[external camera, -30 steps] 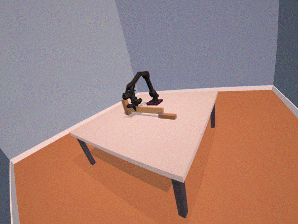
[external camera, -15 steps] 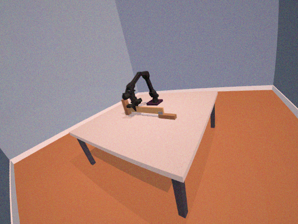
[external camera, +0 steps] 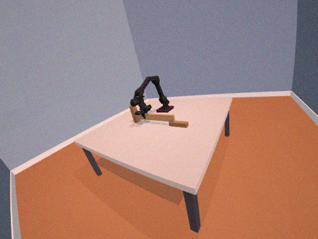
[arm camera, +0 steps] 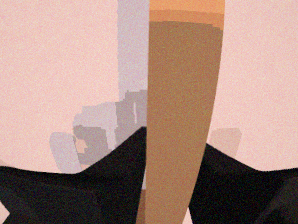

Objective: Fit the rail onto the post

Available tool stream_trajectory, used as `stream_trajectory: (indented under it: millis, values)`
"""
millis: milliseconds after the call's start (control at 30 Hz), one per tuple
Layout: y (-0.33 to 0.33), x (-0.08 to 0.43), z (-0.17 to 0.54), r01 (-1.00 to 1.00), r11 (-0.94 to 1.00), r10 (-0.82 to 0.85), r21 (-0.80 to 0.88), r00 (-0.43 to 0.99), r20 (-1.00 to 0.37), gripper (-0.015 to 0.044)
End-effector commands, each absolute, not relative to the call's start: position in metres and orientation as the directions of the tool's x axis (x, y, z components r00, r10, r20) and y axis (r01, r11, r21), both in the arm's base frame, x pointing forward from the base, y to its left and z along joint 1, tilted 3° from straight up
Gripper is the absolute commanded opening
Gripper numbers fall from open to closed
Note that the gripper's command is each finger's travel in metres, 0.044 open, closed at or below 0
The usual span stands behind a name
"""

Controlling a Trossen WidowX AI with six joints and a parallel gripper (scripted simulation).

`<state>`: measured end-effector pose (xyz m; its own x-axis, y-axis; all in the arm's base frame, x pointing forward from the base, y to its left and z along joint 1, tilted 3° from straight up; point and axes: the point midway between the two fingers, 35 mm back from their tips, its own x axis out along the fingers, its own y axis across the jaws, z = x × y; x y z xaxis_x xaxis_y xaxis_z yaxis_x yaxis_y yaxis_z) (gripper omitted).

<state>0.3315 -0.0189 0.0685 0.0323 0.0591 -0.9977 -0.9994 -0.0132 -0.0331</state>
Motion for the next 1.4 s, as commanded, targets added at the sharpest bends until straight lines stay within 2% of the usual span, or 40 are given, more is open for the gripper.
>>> stream_trajectory:
  millis: [0, 1367]
  values:
    - [-0.0201, 0.3331, 0.0690, -0.999, -0.010, 0.052, -0.042, 0.041, -0.998, 0.0000]
    - [-0.0177, 0.3312, 0.0704, -0.999, -0.010, 0.052, -0.041, 0.041, -0.998, 0.0000]
